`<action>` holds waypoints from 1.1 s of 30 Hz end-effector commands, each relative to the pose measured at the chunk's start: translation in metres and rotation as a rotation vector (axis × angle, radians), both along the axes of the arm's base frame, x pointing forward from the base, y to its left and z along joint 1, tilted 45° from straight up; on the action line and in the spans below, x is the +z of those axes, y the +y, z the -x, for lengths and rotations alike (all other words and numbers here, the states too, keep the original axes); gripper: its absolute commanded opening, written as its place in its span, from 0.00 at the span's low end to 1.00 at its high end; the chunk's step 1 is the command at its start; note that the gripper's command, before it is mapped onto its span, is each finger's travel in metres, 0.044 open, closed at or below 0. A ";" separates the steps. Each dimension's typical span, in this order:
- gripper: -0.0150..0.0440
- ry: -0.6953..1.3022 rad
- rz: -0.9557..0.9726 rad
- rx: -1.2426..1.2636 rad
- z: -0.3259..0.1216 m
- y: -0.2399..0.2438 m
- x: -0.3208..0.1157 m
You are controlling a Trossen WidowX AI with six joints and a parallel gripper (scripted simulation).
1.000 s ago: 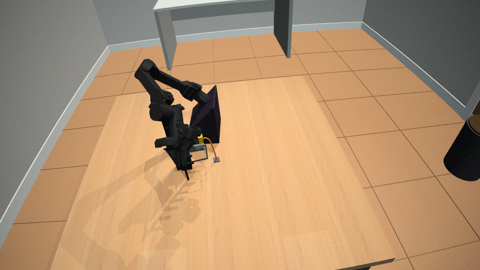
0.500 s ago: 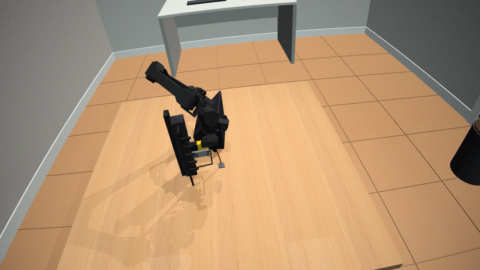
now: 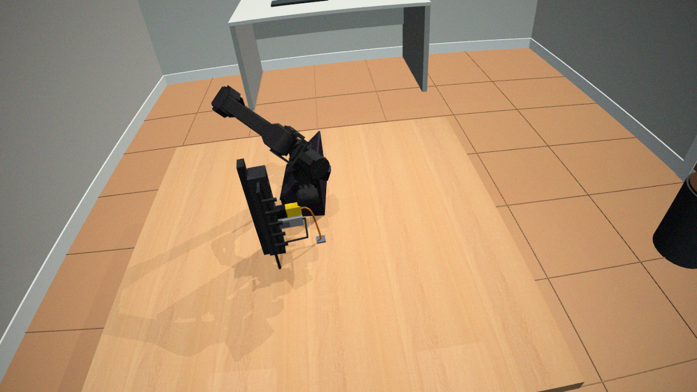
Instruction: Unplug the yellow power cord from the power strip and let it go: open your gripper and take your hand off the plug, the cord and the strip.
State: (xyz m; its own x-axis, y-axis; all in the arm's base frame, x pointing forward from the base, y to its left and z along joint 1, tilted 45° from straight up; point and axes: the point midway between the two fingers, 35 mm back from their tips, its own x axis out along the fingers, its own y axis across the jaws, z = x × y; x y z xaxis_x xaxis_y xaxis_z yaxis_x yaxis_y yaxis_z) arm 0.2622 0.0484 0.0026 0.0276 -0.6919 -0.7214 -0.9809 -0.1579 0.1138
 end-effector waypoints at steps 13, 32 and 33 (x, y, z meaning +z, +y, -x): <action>0.53 0.004 0.004 -0.002 -0.003 -0.018 0.017; 0.53 0.004 0.006 -0.002 -0.005 -0.034 0.021; 0.53 0.004 0.006 -0.002 -0.005 -0.035 0.020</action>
State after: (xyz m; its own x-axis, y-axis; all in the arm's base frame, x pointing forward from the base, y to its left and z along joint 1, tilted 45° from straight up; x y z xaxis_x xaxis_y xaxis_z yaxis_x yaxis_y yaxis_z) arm 0.2698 0.0183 0.0257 0.0311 -0.6914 -0.7218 -0.9821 -0.1553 0.1065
